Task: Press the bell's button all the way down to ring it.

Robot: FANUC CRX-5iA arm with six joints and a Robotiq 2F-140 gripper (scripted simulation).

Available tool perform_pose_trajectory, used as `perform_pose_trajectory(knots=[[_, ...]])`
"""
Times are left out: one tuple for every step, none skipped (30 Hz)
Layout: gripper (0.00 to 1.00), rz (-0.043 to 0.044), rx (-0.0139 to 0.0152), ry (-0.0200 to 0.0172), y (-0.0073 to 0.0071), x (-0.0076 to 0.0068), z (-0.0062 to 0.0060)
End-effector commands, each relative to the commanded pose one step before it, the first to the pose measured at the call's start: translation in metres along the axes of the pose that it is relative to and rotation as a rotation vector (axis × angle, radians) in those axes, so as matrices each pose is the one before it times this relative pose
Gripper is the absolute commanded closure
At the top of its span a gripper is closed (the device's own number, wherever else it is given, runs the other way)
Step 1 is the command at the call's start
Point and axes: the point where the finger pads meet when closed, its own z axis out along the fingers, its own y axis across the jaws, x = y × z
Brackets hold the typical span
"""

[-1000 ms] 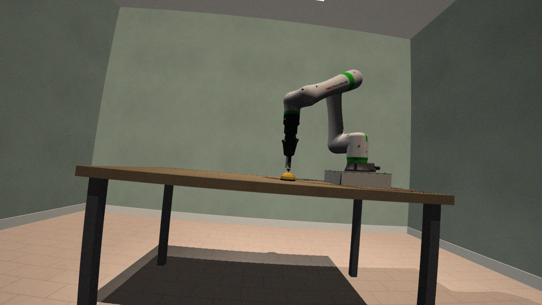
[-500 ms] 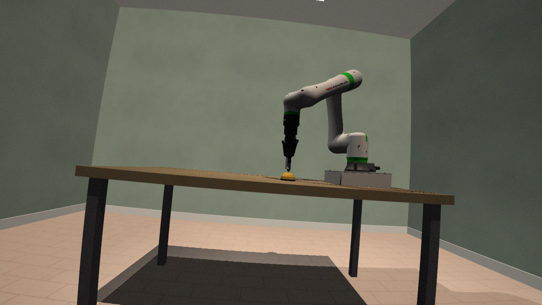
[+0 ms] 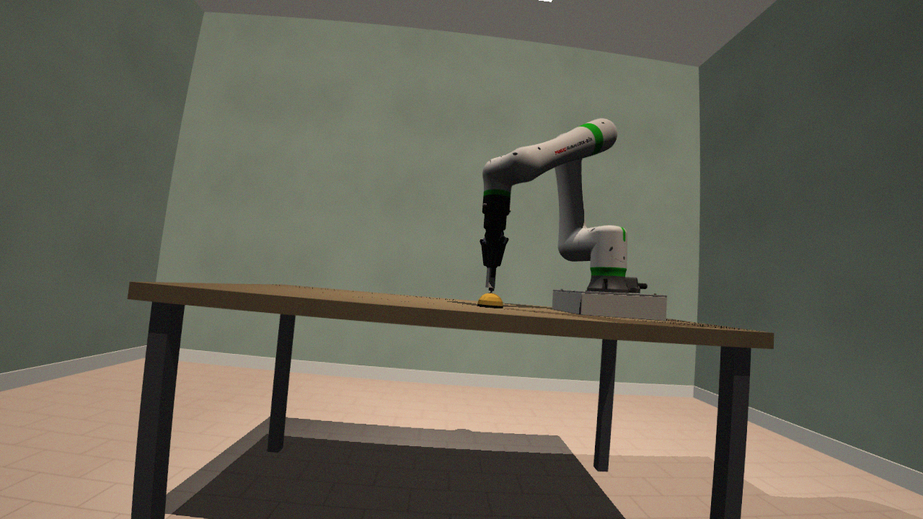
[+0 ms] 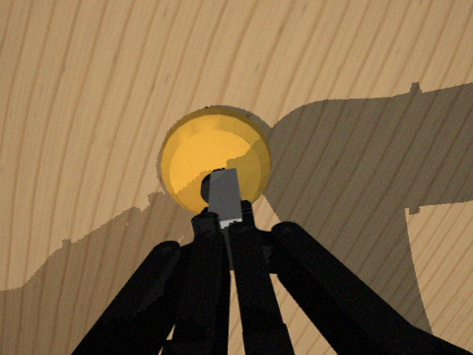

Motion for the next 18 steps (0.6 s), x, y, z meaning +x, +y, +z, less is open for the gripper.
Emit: perform_pose_trajectory(knots=[[1.0, 0.00003, -0.00016, 0.00038, 0.00006, 0.00018, -0.00015], [1.0, 0.0, 0.0, 0.0, 0.0, 0.0, 0.0], [1.0, 0.0, 0.0, 0.0, 0.0, 0.0, 0.0], [1.0, 0.0, 0.0, 0.0, 0.0, 0.0, 0.0], [1.0, 0.0, 0.0, 0.0, 0.0, 0.0, 0.0], [1.0, 0.0, 0.0, 0.0, 0.0, 0.0, 0.0], [1.0, 0.0, 0.0, 0.0, 0.0, 0.0, 0.0], [1.0, 0.0, 0.0, 0.0, 0.0, 0.0, 0.0], [1.0, 0.0, 0.0, 0.0, 0.0, 0.0, 0.0], [1.0, 0.0, 0.0, 0.0, 0.0, 0.0, 0.0], [1.0, 0.0, 0.0, 0.0, 0.0, 0.0, 0.00012], [1.0, 0.0, 0.0, 0.0, 0.0, 0.0, 0.00059], [1.0, 0.0, 0.0, 0.0, 0.0, 0.0, 0.00099], [1.0, 0.0, 0.0, 0.0, 0.0, 0.0, 0.00099], [1.0, 0.0, 0.0, 0.0, 0.0, 0.0, 0.00059], [1.0, 0.0, 0.0, 0.0, 0.0, 0.0, 0.0], [1.0, 0.0, 0.0, 0.0, 0.0, 0.0, 0.0], [1.0, 0.0, 0.0, 0.0, 0.0, 0.0, 0.00012]])
